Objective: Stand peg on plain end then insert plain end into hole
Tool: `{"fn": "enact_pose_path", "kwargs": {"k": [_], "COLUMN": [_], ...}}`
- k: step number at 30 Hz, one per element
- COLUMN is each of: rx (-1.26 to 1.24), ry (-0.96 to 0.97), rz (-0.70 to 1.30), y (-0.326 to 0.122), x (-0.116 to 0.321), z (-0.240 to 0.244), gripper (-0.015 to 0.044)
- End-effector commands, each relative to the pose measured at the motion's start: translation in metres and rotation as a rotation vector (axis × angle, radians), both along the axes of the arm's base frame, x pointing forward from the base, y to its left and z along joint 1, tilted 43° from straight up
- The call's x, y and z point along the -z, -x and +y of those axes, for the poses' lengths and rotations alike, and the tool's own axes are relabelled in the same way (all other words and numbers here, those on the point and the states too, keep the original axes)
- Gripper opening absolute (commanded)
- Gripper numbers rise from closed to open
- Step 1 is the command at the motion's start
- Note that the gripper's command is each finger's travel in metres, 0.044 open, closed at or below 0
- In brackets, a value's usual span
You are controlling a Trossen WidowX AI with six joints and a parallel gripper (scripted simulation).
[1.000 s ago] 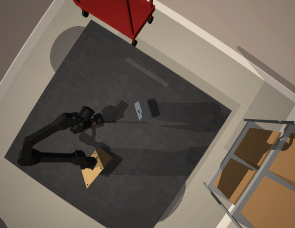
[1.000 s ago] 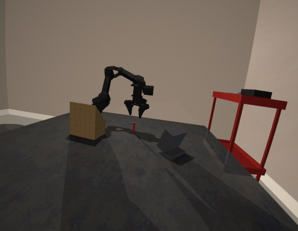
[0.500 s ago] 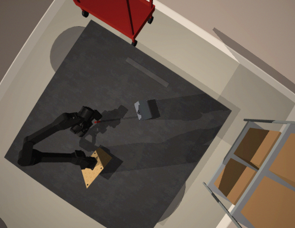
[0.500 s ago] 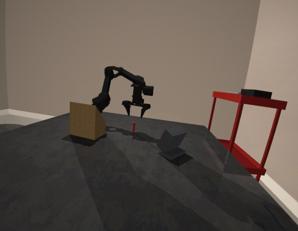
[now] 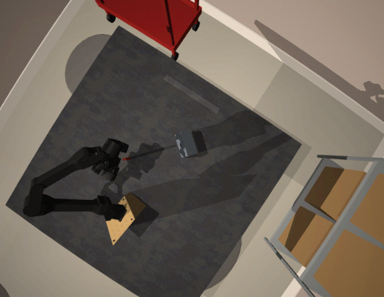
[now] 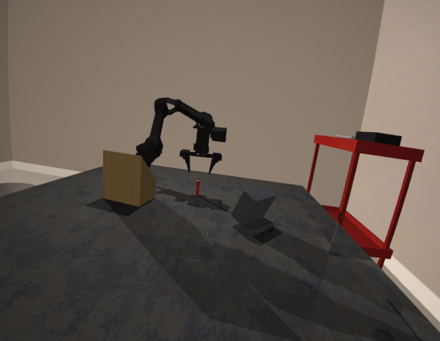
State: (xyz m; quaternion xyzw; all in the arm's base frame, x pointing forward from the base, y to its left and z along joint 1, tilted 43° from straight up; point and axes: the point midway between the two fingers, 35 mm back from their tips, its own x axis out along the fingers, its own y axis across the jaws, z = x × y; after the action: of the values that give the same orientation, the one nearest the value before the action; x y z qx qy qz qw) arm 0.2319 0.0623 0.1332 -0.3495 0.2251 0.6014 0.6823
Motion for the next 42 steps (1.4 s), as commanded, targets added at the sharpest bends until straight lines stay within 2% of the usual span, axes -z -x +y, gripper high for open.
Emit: {"fn": "enact_pose_path", "kwargs": {"k": [1, 37, 42], "rx": [-0.065, -0.733, -0.761], "ry": [0.014, 0.175, 0.182], "rz": [-0.061, -0.672, -0.698], "y": [-0.0003, -0.0011, -0.0011], "x": [0.0005, 0.0044, 0.0045], "z": [0.0006, 0.0047, 0.0048], "gripper": [0.044, 0.044, 0.044]}}
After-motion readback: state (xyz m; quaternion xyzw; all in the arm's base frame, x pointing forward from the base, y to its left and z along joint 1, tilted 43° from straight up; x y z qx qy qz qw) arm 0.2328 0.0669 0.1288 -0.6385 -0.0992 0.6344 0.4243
